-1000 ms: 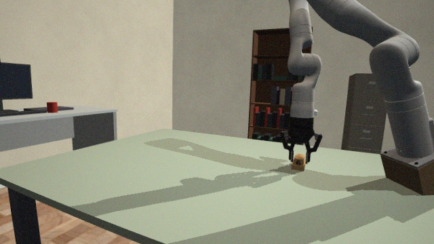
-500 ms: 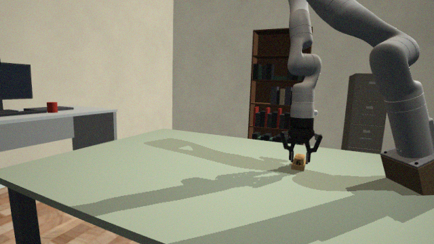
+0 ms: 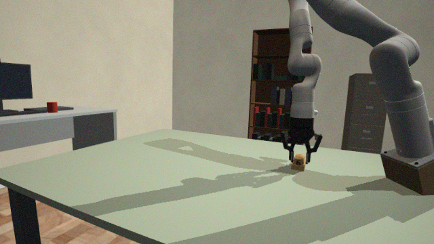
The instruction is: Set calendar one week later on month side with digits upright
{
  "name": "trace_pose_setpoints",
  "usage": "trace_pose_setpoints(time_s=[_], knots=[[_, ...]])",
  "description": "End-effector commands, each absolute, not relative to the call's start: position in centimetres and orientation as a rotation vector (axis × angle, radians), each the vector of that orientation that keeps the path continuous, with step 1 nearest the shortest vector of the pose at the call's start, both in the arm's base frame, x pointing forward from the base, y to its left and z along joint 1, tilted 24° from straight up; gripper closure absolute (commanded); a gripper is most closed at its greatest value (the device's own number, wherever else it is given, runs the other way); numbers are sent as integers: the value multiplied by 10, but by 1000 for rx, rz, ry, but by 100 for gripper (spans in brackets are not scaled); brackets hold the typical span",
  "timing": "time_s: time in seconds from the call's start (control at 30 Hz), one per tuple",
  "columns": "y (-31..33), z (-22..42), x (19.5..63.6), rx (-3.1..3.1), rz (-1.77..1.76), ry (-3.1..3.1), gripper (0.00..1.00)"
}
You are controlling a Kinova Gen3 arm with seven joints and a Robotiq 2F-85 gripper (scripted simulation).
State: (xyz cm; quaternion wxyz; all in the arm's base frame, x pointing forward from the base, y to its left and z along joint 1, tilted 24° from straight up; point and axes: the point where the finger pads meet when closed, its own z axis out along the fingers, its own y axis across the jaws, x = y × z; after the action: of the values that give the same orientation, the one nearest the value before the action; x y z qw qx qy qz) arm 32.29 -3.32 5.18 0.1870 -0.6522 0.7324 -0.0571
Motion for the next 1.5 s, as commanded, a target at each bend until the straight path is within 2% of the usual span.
trace_pose_setpoints(time_s=[0.0, 0.07, 0.1, 1.47], knots=[[-33, 52, 325, -1831, -168, 2062, 54], [-33, 52, 325, -1831, -168, 2062, 54], [-33, 52, 325, -1831, -168, 2062, 74], [-34, 56, 323, -1832, -175, 2063, 74]])
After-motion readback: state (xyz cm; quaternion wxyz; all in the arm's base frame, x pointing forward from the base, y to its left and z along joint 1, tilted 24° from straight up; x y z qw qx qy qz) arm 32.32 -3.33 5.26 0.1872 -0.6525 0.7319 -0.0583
